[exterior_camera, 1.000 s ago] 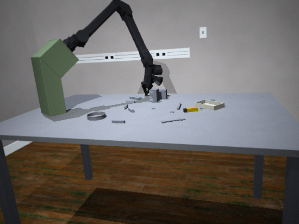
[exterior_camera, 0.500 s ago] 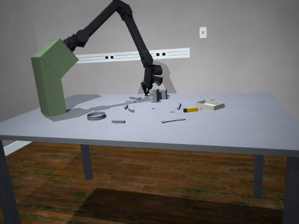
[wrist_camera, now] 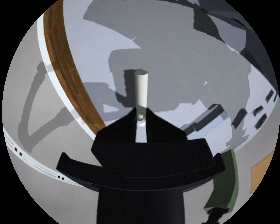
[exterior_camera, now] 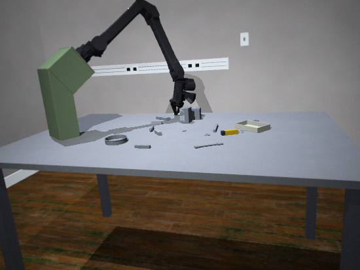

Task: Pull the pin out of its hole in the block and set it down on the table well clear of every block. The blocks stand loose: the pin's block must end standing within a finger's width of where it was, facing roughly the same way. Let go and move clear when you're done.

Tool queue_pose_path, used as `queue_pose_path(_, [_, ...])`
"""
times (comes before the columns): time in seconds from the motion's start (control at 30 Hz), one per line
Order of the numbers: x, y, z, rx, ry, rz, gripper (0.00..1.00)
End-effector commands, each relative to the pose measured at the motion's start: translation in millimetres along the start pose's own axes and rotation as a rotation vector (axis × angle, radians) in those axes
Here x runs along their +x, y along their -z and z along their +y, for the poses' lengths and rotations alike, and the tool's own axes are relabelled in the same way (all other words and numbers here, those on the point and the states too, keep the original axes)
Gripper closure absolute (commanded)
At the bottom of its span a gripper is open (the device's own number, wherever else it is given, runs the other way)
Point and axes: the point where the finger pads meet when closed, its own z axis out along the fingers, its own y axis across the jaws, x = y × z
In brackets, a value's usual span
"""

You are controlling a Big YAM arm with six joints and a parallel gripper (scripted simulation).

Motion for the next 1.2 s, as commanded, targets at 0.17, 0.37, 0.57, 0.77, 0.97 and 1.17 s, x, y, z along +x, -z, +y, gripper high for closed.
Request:
queue_pose_path(0.17, [0,-10,8,-0.011,0.007,0.002,0.83])
queue_pose_path(0.37, [0,-10,8,-0.011,0.007,0.002,0.77])
queue_pose_path(0.57, [0,-10,8,-0.011,0.007,0.002,0.68])
queue_pose_path(0.77, [1,-3,8,-0.011,0.007,0.002,0.68])
queue_pose_path(0.97, [2,6,8,-0.011,0.007,0.002,0.68])
queue_pose_path(1.17, [3,7,8,-0.011,0.007,0.002,0.68])
